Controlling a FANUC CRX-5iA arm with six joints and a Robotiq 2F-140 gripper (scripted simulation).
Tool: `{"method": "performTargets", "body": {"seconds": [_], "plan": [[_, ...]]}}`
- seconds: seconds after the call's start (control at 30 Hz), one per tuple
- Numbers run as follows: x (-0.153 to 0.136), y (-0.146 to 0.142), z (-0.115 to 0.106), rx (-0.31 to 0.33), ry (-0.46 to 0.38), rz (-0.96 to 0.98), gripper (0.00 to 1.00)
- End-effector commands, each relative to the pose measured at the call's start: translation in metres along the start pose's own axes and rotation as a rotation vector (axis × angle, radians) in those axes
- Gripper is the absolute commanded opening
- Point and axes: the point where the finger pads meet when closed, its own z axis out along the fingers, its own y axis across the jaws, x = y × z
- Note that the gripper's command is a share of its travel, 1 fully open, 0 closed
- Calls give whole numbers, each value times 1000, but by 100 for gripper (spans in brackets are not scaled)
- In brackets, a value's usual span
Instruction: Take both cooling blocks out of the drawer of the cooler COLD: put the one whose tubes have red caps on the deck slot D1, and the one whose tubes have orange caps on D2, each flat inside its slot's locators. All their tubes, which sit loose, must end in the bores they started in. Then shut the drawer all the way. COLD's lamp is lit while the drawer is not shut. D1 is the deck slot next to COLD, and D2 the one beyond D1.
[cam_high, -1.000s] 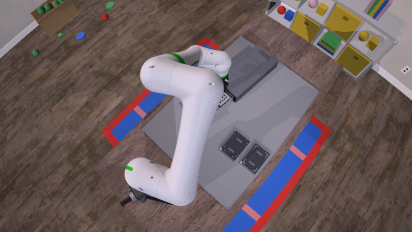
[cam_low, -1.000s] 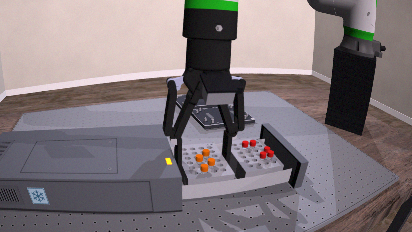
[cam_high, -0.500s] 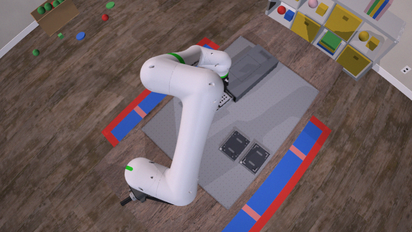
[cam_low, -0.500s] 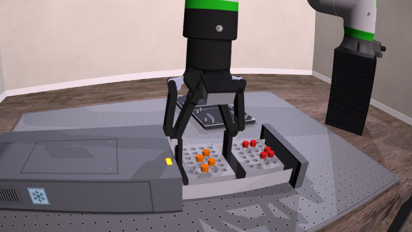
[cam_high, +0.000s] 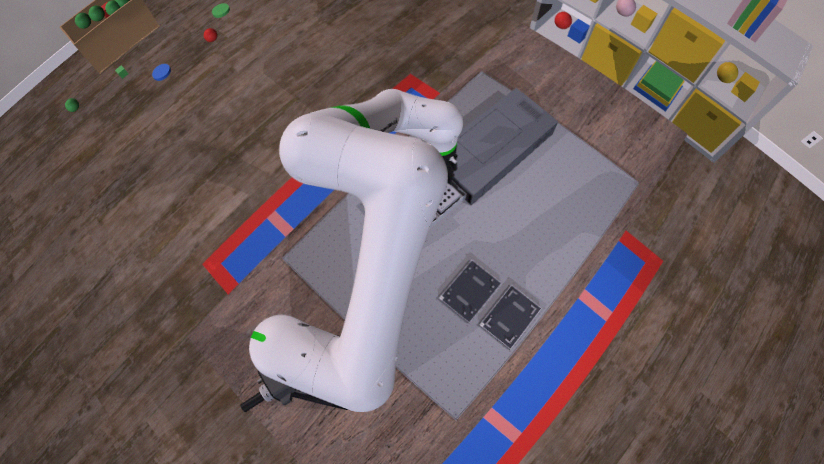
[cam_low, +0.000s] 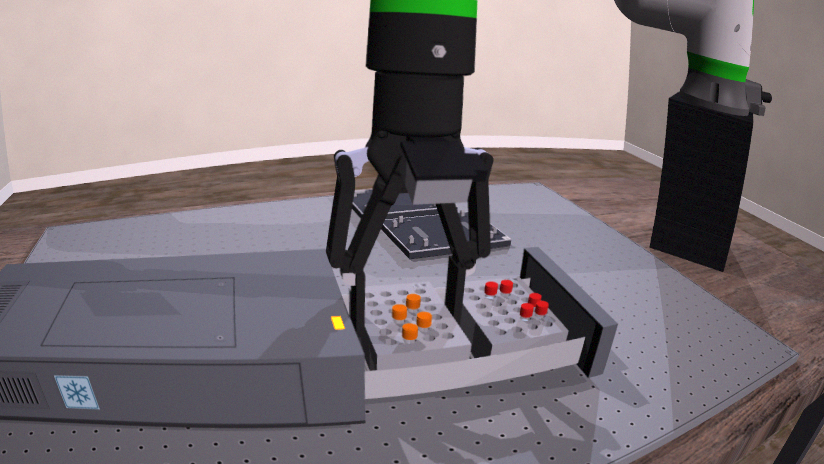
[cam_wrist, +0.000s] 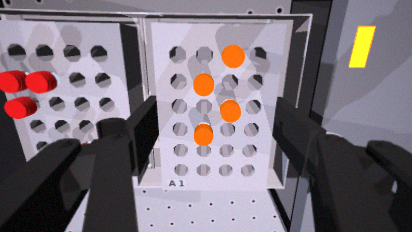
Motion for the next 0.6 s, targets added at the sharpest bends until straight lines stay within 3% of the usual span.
{"method": "performTargets", "body": {"seconds": [0.0,0.57], "plan": [[0,1,-2,-2,1,0,10],[0,1,-7,-2,1,0,10]]}}
